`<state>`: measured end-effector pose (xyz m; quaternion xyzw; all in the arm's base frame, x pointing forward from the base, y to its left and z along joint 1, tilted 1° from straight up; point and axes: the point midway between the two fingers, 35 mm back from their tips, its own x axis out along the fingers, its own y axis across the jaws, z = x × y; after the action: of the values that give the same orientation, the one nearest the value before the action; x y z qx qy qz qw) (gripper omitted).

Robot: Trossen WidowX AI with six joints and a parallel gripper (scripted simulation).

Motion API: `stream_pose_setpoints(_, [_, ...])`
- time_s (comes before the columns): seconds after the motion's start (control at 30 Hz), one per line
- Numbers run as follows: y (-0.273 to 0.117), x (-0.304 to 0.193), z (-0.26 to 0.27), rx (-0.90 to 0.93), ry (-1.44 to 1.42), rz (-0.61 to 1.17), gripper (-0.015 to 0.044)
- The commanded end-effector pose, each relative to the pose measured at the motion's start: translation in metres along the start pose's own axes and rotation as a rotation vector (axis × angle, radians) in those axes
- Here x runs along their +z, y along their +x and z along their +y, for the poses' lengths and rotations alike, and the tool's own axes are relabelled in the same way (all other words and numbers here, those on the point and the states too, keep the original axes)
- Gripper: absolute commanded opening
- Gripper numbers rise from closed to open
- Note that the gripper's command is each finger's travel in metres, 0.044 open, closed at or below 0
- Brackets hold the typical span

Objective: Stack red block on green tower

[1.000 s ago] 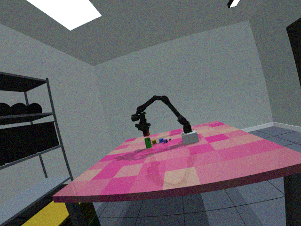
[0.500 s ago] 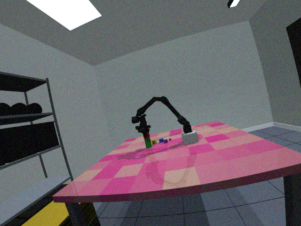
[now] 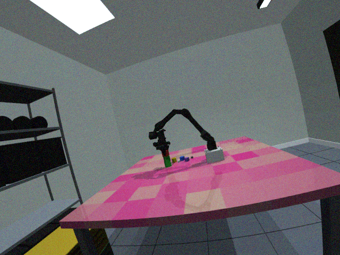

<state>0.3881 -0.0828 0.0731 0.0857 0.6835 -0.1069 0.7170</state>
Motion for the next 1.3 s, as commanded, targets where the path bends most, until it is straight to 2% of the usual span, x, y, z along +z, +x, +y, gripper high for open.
stream_pose_setpoints(0.0, [-0.0002,0.0004,0.0004,0.004,-0.006,-0.003,0.0000])
stream_pose_setpoints(0.1, [-0.0049,0.0005,0.0005,0.004,-0.006,-0.003,0.0000])
stream_pose_setpoints(0.67, [-0.0003,0.0000,0.0000,0.000,0.000,0.000,0.0440])
stream_pose_setpoints(1.27, [-0.0003,0.0000,0.0000,0.000,0.000,0.000,0.0440])
